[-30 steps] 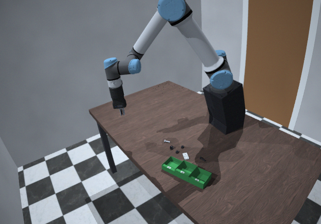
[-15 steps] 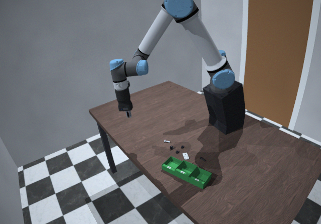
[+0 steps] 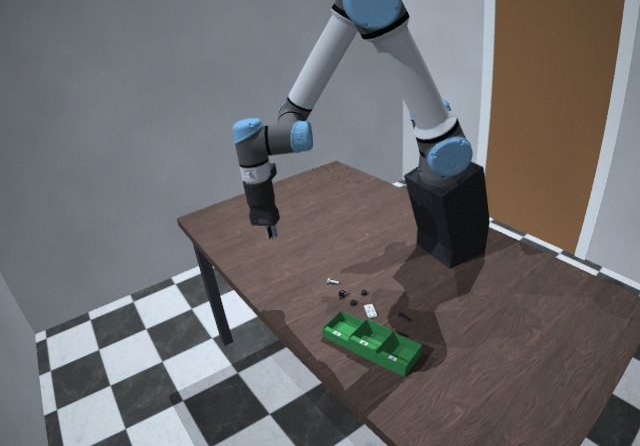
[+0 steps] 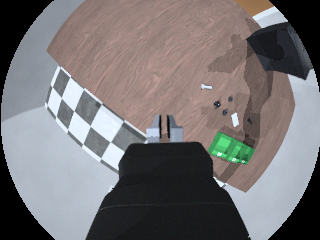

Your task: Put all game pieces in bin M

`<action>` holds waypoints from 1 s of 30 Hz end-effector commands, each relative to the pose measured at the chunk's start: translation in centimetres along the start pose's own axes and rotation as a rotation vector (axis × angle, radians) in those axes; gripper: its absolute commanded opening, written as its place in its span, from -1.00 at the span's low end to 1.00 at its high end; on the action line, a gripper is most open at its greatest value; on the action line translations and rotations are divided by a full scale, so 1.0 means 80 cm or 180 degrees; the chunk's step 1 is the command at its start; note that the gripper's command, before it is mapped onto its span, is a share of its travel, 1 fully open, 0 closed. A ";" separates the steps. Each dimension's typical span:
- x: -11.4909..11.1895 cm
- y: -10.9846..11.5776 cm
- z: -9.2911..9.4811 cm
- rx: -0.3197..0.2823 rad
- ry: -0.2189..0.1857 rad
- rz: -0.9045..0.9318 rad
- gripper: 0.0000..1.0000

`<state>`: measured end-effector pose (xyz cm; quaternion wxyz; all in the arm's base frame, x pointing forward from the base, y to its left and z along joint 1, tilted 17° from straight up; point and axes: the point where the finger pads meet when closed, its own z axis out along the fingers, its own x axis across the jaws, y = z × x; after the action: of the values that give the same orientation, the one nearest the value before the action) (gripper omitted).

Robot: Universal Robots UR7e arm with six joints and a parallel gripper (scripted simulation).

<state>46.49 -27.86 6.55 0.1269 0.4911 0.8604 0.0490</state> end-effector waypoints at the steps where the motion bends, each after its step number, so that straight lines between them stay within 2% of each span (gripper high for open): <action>1: 0.029 0.008 0.000 0.0015 -0.0039 0.0199 -0.39; 2: 0.029 0.008 0.000 0.0015 -0.0039 0.0199 -0.39; 5: 0.057 0.014 0.001 0.0021 -0.0051 0.0395 -0.39; 8: 0.057 0.014 0.001 0.0021 -0.0051 0.0395 -0.39; 10: 0.077 0.018 0.001 0.0025 -0.0065 0.0592 -0.39; 15: 0.085 0.019 0.001 0.0025 -0.0065 0.0592 -0.39; 18: 0.113 0.024 0.002 0.0027 -0.0080 0.0789 -0.39; 21: 0.113 0.024 0.002 0.0027 -0.0080 0.0789 -0.39; 24: 0.141 0.027 0.003 0.0027 -0.0096 0.0986 -0.39; 29: 0.141 0.027 0.003 0.0027 -0.0096 0.0986 -0.39; 30: 0.151 0.027 0.003 0.0025 -0.0109 0.1145 -0.39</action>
<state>43.07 -17.72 4.79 0.1250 0.6102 0.7802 0.0583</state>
